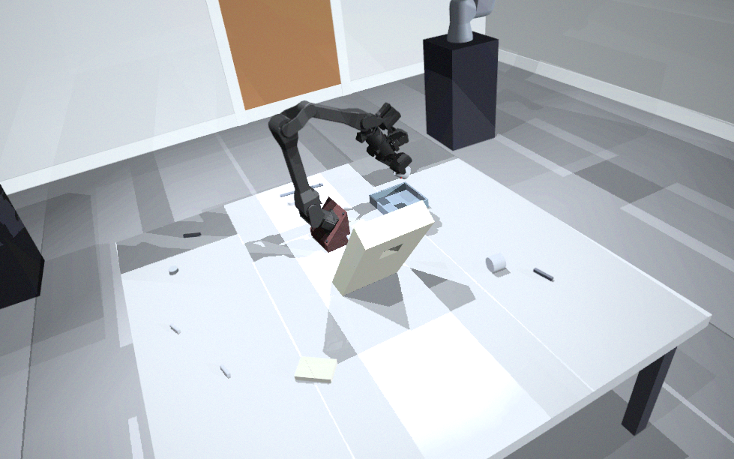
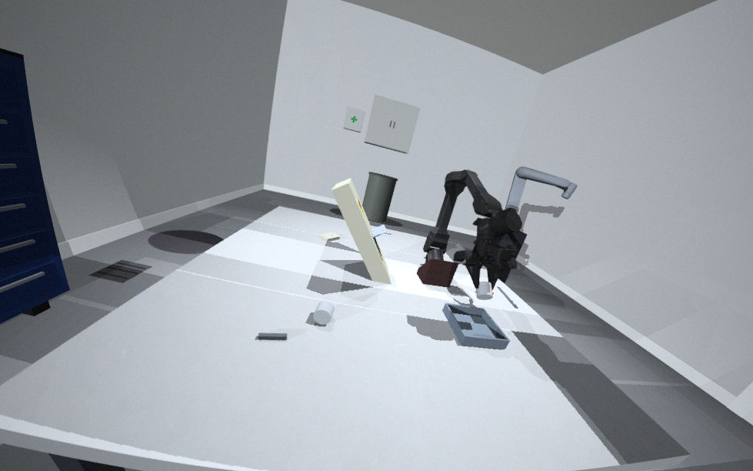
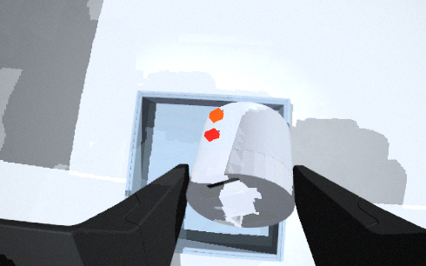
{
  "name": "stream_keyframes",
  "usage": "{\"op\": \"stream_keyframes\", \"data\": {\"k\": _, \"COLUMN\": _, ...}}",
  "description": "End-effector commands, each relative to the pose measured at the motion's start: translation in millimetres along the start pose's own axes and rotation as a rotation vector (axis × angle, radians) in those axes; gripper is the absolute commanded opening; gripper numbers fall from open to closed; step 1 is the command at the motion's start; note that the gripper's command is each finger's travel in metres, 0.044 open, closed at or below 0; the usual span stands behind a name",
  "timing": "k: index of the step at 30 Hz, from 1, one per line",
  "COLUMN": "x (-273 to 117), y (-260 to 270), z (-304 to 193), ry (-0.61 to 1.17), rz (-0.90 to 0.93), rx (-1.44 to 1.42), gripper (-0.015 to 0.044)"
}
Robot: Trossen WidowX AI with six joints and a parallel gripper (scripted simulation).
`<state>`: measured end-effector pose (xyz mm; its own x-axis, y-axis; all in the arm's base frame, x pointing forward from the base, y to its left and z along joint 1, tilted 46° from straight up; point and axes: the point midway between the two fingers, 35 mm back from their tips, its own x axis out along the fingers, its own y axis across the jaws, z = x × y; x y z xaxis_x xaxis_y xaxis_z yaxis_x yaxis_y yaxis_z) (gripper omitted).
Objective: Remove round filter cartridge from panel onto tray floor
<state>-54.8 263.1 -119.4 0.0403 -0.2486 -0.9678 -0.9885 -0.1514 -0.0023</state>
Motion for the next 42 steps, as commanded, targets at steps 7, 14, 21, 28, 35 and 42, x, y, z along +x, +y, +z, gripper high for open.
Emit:
{"op": "stream_keyframes", "data": {"k": 7, "x": 20.0, "y": 24.3, "z": -17.7, "ry": 0.001, "rz": 0.057, "rx": -0.097, "gripper": 0.0000}}
{"op": "stream_keyframes", "data": {"k": 14, "x": 53.5, "y": 24.9, "z": -34.0, "ry": 0.001, "rz": 0.058, "rx": -0.097, "gripper": 0.0000}}
{"op": "stream_keyframes", "data": {"k": 21, "x": 83.1, "y": 24.5, "z": -55.0, "ry": 0.002, "rz": 0.058, "rx": -0.097, "gripper": 0.0000}}
{"op": "stream_keyframes", "data": {"k": 28, "x": 80.0, "y": 23.5, "z": -54.7, "ry": 0.014, "rz": 0.054, "rx": -0.099, "gripper": 0.0131}}
{"op": "stream_keyframes", "data": {"k": 35, "x": 80.0, "y": 23.5, "z": -54.7, "ry": 0.014, "rz": 0.054, "rx": -0.099, "gripper": 0.0315}}
{"op": "stream_keyframes", "data": {"k": 42, "x": 80.0, "y": 23.5, "z": -54.7, "ry": 0.014, "rz": 0.054, "rx": -0.099, "gripper": 0.0440}}
